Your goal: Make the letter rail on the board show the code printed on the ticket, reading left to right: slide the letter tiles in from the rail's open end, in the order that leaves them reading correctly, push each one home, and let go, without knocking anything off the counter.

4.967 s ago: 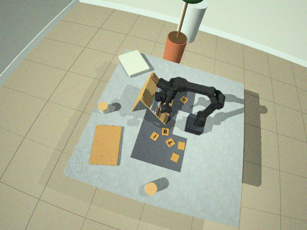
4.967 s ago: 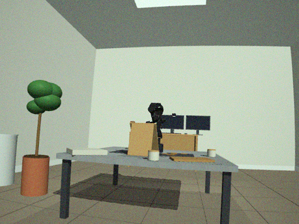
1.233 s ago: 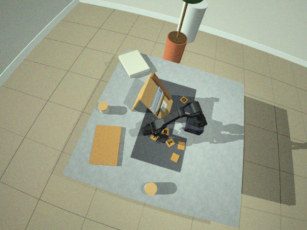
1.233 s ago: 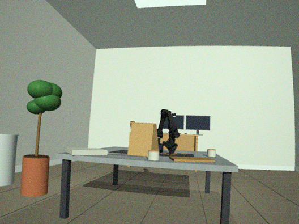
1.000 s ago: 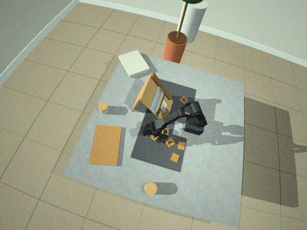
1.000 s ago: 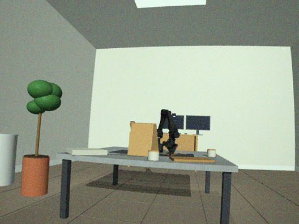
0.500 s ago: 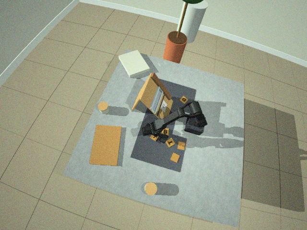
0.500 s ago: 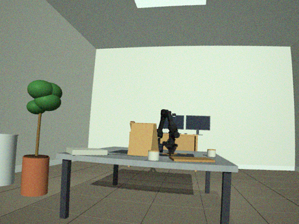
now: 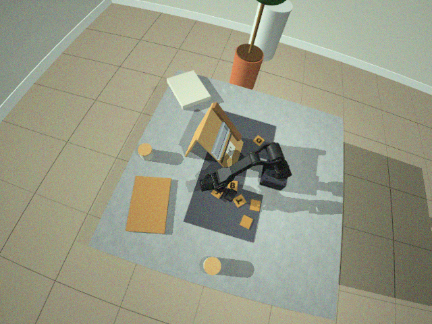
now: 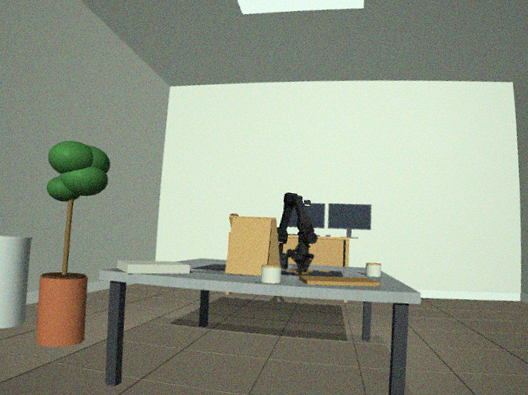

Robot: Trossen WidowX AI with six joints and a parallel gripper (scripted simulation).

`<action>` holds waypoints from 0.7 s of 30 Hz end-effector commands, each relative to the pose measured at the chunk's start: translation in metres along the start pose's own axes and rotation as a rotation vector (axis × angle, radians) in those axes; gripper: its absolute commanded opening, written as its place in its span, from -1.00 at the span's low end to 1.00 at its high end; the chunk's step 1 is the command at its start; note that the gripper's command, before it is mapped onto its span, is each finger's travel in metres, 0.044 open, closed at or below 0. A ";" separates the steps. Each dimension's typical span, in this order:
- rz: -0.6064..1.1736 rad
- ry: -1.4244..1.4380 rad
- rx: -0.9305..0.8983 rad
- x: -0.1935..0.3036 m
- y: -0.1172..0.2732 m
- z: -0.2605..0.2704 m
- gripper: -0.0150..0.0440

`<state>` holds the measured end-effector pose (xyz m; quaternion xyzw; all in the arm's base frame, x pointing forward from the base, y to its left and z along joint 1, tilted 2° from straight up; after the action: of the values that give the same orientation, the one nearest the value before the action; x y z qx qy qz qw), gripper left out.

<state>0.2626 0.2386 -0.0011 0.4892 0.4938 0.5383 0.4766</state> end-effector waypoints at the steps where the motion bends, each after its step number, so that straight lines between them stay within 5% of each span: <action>1: -0.005 -0.004 -0.002 -0.001 -0.001 0.000 0.66; 16: -0.005 -0.004 -0.002 -0.001 -0.001 0.000 0.30; 21: -0.005 -0.004 -0.002 0.000 0.004 -0.001 -0.14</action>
<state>0.2617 0.2383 -0.0003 0.4891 0.4954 0.5367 0.4767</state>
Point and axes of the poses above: the point midway between the two fingers, 35 mm back from their tips, its own y axis back along the fingers, its own z axis across the jaws, x = y × z, the point moved 3 cm from there along y, back along the fingers, and after that the axes turned 8 degrees about y, right-handed, at the moved point
